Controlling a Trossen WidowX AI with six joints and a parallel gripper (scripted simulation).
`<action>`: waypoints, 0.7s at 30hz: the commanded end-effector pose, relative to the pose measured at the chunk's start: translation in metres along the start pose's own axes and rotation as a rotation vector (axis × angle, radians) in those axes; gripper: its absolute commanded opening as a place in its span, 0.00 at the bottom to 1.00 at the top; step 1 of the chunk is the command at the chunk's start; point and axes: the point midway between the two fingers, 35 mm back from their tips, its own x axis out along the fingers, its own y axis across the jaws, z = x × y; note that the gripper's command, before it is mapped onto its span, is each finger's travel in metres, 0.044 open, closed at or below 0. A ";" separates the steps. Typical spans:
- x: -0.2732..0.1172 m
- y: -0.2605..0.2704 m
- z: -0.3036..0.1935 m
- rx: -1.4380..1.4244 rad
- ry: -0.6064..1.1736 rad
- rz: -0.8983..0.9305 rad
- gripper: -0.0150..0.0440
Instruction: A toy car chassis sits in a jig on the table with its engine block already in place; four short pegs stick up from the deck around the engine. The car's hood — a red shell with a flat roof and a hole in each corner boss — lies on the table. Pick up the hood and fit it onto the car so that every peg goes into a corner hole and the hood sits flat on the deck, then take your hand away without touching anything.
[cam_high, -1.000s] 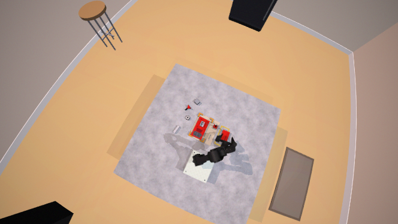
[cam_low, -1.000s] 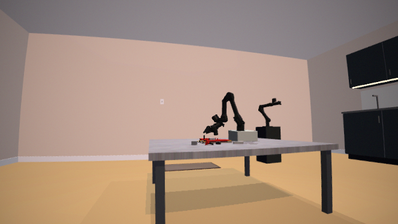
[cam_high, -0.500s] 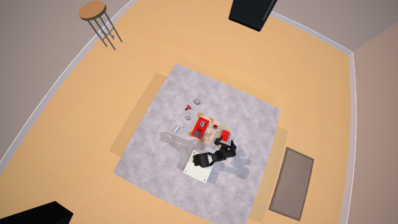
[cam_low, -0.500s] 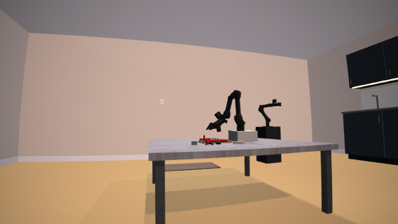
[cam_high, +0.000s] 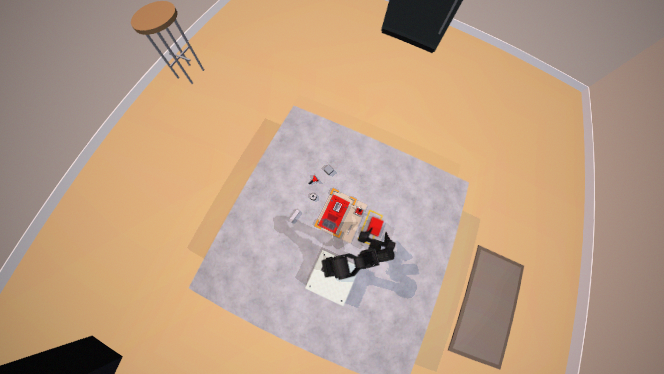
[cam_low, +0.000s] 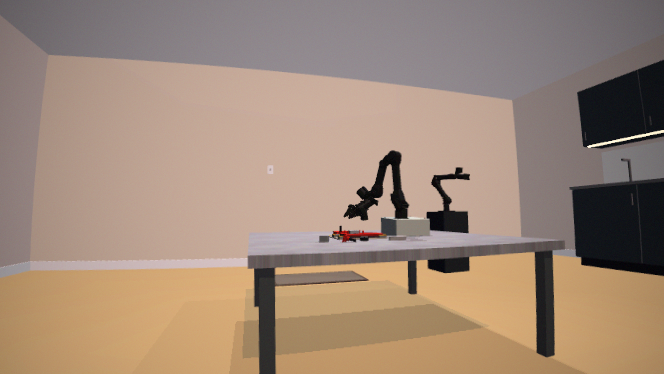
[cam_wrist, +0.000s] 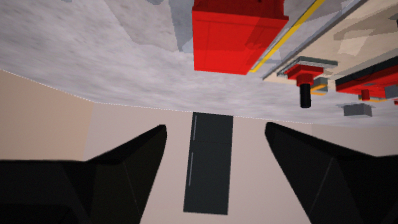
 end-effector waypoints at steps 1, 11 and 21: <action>0.014 0.006 0.002 -0.245 -0.080 -0.030 1.00; 0.045 0.013 0.000 -1.073 -0.274 -0.275 1.00; 0.058 0.008 -0.007 -1.732 -0.311 -0.639 1.00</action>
